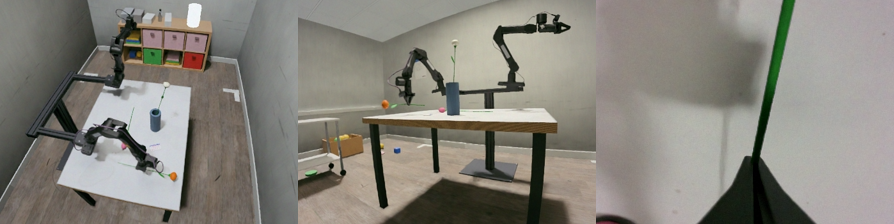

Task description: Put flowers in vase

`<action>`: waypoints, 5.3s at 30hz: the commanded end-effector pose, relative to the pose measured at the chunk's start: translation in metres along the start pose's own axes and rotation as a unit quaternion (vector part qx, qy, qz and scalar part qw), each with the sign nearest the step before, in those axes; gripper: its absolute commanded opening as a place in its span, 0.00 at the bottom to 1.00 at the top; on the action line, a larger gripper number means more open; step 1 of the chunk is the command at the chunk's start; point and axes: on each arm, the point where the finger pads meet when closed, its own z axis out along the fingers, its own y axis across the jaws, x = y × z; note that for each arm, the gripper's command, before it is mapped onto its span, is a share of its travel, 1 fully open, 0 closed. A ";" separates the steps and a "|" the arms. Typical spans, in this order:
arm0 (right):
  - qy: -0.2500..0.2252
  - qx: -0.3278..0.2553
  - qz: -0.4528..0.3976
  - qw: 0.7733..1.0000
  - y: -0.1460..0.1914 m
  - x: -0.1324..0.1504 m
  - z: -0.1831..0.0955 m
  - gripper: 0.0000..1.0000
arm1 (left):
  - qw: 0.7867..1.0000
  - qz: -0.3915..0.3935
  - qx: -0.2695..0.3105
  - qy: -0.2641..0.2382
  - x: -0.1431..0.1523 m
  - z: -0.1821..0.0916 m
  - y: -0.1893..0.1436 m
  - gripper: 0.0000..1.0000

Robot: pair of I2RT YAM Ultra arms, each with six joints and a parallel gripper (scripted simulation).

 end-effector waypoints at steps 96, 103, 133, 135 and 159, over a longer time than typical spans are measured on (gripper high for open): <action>-0.346 -0.005 -0.008 0.938 0.006 -0.002 -0.259 0.00 | 1.000 -0.003 -0.001 0.002 0.001 0.002 0.002 0.30; -0.392 -0.004 -0.006 0.920 0.005 0.000 -0.284 0.00 | 1.000 -0.003 -0.001 0.002 0.001 0.002 0.002 0.30; -0.617 0.000 0.004 0.787 -0.002 0.000 -0.374 0.00 | 1.000 -0.003 -0.001 0.002 0.001 0.002 0.002 0.30; -0.617 0.000 0.004 0.787 -0.002 0.000 -0.374 0.00 | 1.000 -0.003 -0.001 0.002 0.001 0.002 0.002 0.30; -0.692 -0.002 0.003 0.722 -0.001 0.001 -0.377 0.00 | 1.000 -0.003 -0.001 0.002 0.001 0.002 0.002 0.30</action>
